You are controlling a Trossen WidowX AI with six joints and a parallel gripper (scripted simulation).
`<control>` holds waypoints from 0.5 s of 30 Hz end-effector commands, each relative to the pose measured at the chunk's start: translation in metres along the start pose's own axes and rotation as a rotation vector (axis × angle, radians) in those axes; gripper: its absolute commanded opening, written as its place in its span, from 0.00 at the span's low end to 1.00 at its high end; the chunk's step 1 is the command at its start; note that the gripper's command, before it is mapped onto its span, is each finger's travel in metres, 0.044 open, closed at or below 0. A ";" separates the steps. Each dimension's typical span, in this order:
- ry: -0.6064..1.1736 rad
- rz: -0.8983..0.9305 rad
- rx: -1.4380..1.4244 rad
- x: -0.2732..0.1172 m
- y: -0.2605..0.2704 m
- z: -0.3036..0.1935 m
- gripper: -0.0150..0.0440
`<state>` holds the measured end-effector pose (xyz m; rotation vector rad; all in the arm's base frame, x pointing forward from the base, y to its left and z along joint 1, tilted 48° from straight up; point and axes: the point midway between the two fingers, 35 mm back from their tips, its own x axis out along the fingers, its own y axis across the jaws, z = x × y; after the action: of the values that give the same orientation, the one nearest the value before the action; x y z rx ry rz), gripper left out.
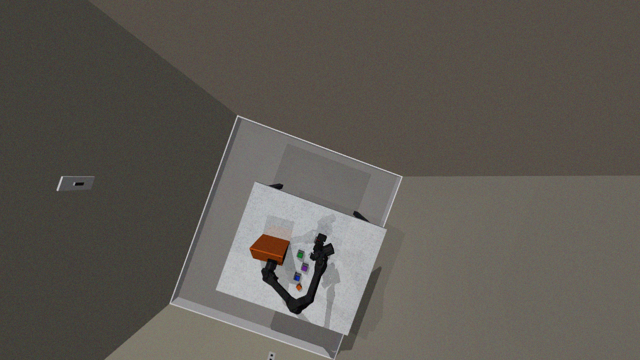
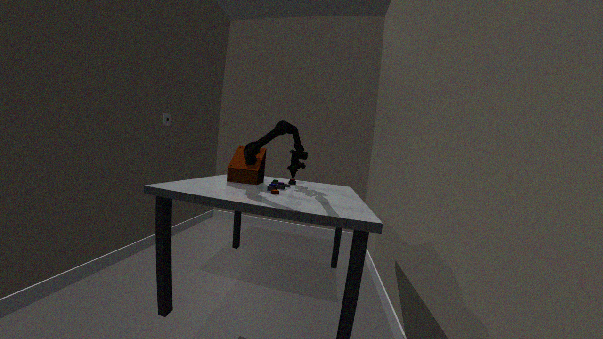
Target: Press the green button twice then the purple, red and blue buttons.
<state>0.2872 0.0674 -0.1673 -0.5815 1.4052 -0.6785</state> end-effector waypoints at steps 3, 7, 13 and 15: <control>0.005 -0.011 -0.010 0.012 -0.002 -0.004 0.29; 0.005 -0.011 -0.010 0.016 -0.002 -0.004 0.29; 0.005 -0.011 -0.010 0.016 -0.002 -0.004 0.29; 0.005 -0.011 -0.010 0.016 -0.002 -0.004 0.29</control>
<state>0.2864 0.0569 -0.1763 -0.5851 1.4062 -0.6814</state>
